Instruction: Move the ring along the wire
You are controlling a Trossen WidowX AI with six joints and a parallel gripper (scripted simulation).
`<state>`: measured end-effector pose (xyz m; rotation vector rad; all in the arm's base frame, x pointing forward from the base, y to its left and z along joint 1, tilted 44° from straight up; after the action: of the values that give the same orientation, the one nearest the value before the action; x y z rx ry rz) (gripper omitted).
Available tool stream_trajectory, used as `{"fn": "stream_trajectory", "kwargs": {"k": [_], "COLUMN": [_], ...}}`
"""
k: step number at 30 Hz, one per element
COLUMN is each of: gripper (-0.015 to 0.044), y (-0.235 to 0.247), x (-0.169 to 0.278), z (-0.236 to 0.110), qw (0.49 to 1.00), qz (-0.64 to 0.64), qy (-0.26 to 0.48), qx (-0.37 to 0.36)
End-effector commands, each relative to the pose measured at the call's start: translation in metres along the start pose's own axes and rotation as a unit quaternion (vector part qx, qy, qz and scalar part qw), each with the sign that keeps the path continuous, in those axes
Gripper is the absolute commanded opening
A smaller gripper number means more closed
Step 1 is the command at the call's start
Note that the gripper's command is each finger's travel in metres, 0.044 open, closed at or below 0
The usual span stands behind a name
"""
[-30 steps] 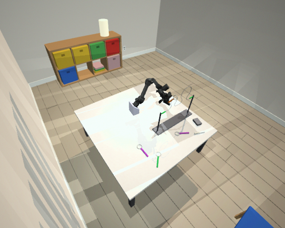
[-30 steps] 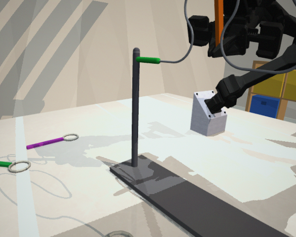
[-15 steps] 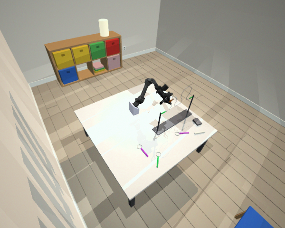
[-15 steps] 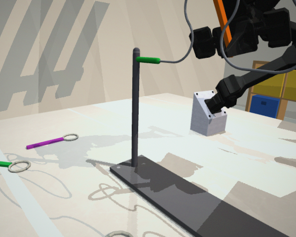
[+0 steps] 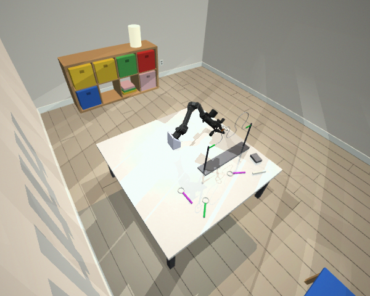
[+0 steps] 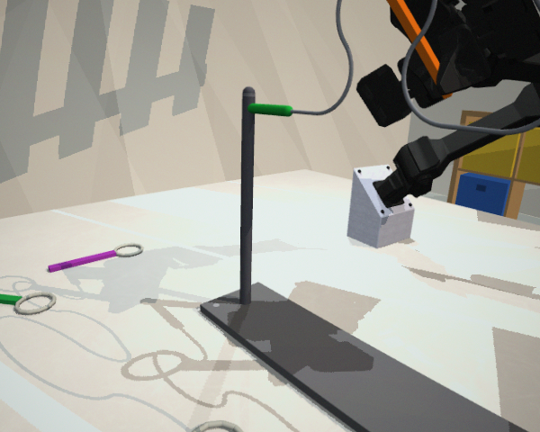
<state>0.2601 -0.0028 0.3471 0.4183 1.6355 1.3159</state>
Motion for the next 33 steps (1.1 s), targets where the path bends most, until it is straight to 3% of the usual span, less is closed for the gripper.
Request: {"fn": "stream_trajectory", "kwargs": {"k": [1,33], "gripper": [-0.0150,-0.0150], "y": [0.000,0.017], "x": [0.002,0.000], "z": [0.000,0.003], "qw": [0.999,0.940], "qz": [0.036,0.296], "qy": [-0.004,-0.059], "qx": [-0.017,-0.157]}}
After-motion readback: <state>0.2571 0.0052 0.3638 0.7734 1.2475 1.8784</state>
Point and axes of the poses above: the point midway between the two fingers, 35 mm back from their tips, its own z axis out along the fingers, its own y axis across the jaws, x = y × z, the point moved 8 cm from there along -z, back along the fingers, and after that the axes turned 8 degrees about -z, right-handed, at the moved point
